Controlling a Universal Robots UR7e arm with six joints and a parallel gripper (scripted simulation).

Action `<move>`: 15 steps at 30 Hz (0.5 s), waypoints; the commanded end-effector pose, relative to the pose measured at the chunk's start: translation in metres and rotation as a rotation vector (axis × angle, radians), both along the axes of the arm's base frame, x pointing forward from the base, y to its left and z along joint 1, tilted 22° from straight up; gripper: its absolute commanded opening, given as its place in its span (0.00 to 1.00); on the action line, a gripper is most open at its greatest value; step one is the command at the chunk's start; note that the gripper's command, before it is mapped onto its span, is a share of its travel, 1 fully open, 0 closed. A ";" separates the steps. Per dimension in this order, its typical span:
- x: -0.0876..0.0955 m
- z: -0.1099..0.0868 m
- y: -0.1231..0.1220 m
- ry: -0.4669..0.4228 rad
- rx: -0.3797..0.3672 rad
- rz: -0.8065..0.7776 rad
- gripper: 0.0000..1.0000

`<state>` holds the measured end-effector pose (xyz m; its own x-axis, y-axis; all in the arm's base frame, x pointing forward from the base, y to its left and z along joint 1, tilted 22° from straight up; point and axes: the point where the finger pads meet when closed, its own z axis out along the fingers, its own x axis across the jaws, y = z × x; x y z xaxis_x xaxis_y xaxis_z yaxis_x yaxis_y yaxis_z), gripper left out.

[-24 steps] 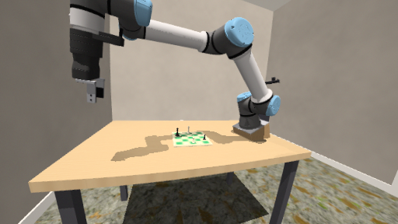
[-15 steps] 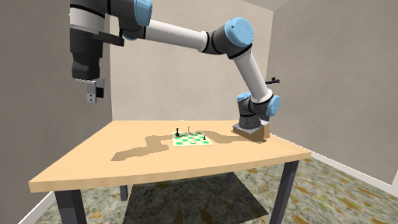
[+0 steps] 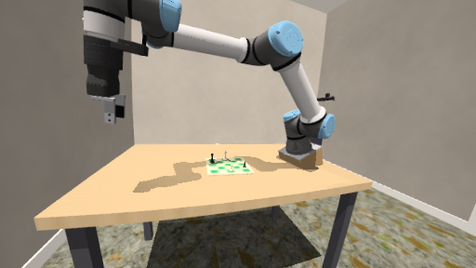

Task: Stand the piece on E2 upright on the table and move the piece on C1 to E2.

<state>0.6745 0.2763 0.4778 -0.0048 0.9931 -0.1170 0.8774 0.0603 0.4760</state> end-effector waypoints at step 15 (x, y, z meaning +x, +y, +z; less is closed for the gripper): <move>0.010 -0.135 -0.099 0.479 -0.063 -0.013 1.00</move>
